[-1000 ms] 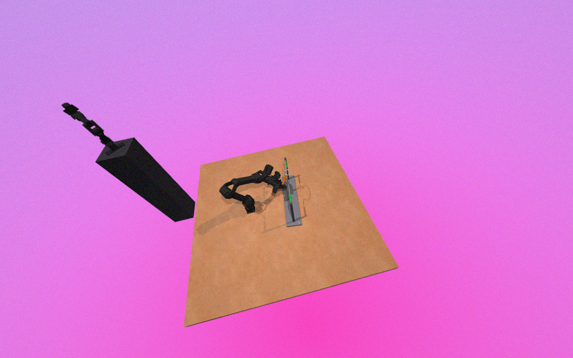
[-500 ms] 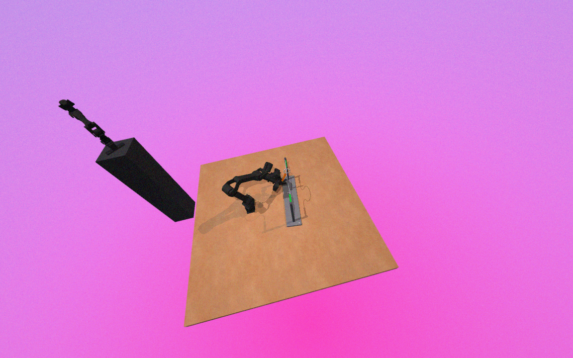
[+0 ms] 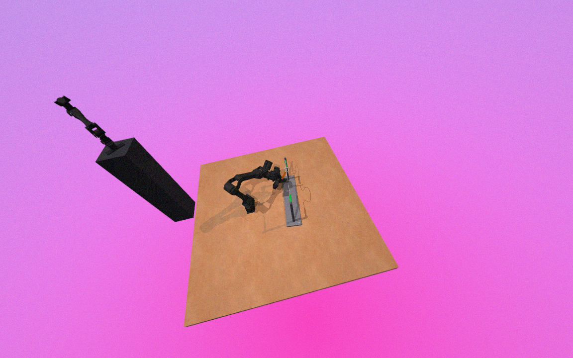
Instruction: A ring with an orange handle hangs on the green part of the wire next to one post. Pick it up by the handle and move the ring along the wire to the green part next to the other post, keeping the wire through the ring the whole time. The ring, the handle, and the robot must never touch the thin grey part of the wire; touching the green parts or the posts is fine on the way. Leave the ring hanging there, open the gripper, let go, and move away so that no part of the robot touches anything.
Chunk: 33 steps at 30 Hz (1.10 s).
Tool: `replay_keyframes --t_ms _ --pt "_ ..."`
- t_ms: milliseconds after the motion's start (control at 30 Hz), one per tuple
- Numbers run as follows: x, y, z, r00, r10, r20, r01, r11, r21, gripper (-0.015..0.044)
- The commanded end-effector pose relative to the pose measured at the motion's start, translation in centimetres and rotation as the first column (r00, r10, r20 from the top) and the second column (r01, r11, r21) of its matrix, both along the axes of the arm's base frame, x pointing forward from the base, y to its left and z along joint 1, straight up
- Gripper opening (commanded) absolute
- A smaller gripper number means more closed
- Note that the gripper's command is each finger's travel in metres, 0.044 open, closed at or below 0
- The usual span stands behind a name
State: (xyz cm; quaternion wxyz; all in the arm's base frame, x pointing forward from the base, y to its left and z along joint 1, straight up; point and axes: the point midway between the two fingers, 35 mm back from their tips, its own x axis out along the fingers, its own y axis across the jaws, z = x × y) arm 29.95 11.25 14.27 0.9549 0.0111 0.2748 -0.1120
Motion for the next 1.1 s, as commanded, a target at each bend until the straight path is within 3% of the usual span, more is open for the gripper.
replay_keyframes --t_ms 0,1067 --pt "0.1 0.5 0.2 1.000 -0.005 0.006 0.005 1.000 0.009 -0.0150" --pt "0.5 3.7 0.2 1.000 -0.006 0.016 0.006 1.000 0.008 -0.0150"
